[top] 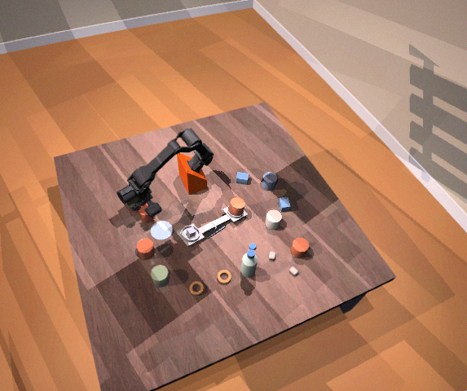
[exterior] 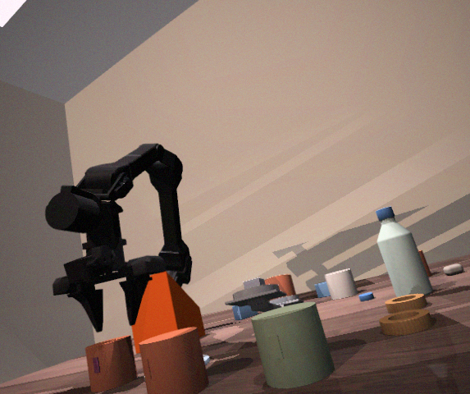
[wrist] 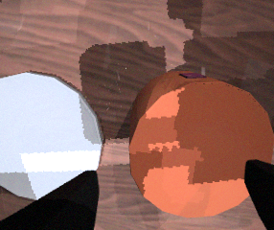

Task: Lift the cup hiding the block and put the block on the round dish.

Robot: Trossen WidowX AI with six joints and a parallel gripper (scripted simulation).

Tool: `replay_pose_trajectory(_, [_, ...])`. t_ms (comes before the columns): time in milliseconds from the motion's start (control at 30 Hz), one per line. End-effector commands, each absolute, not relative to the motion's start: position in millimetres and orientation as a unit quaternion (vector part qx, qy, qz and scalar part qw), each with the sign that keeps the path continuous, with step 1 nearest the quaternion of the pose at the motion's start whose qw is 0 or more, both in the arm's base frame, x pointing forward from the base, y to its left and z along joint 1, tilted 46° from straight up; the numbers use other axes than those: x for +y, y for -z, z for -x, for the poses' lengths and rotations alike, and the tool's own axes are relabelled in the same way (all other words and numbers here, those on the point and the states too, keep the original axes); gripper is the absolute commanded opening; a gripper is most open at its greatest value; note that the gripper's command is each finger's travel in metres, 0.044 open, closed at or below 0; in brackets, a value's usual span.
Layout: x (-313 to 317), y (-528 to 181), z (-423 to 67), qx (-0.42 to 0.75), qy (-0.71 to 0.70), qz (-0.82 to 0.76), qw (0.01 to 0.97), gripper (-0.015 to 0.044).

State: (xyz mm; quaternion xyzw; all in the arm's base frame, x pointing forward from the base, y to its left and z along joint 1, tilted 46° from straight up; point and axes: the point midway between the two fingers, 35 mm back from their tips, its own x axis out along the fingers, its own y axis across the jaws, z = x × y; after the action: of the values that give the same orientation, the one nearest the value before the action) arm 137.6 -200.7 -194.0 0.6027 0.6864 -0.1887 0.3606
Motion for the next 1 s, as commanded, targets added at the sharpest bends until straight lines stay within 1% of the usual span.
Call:
replay_pose_trajectory(0, [-208.2, 177.8, -164.9, 0.682, 0.195, -0.595, 0.377, 0.026])
replay_pose_trajectory(300, [-192.6, 130.0, -242.5, 0.67, 0.212, -0.613, 0.36, 0.026])
replay_pose_trajectory(633, [-143.0, 65.3, -321.6, 0.665, 0.217, -0.635, 0.328, 0.026])
replay_pose_trajectory(733, [-133.2, 55.1, -331.5, 0.665, 0.217, -0.638, 0.322, 0.026])
replay_pose_trajectory(967, [-132.6, 55.7, -331.5, 0.665, 0.217, -0.638, 0.322, 0.026])
